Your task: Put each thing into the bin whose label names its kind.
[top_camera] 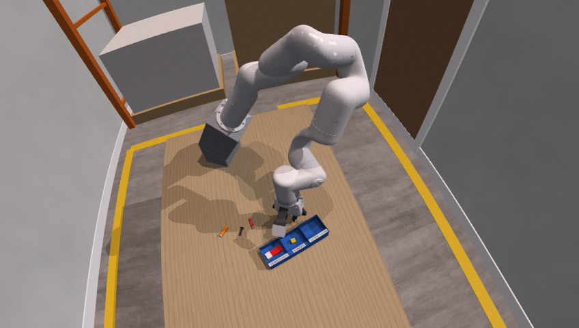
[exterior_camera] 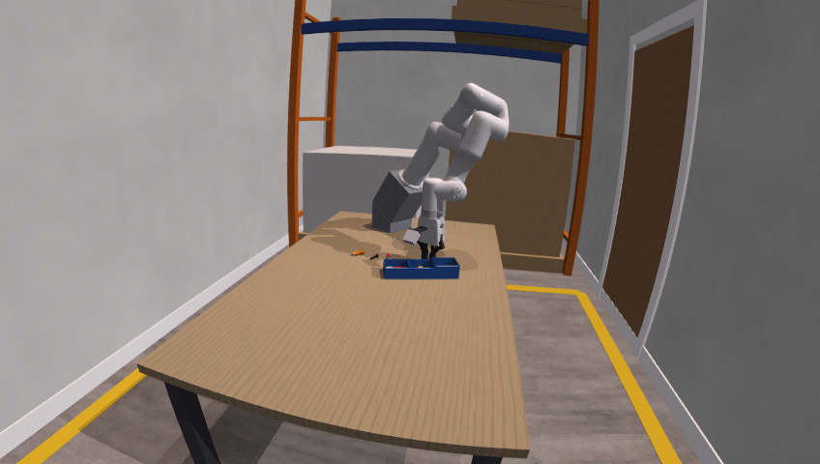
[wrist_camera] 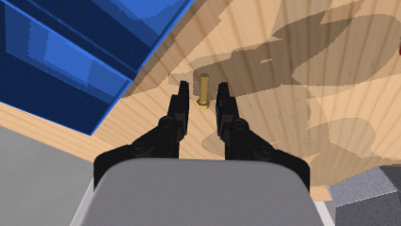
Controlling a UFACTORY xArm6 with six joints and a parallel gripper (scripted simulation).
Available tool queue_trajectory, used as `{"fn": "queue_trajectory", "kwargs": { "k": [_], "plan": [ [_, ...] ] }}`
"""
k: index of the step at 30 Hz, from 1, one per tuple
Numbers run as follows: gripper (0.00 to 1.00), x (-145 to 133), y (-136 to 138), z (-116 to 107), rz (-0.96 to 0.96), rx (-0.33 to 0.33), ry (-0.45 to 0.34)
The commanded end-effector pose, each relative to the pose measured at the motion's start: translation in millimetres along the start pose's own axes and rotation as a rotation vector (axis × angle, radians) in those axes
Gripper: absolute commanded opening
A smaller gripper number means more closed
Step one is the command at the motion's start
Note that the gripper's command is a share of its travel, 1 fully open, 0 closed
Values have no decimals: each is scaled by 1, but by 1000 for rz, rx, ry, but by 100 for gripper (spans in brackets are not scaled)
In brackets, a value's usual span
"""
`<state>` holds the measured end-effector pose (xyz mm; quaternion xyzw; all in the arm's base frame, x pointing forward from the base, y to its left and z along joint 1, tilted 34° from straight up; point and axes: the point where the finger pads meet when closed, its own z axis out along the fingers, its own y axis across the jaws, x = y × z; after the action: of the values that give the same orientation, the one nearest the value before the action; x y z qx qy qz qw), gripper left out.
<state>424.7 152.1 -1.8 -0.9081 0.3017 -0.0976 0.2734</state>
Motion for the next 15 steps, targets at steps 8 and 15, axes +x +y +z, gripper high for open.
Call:
{"fn": "queue_trajectory", "kwargs": {
  "k": [8,15],
  "plan": [
    [29,0,0,8,0,1,1],
    [29,0,0,8,0,1,1]
  ]
}}
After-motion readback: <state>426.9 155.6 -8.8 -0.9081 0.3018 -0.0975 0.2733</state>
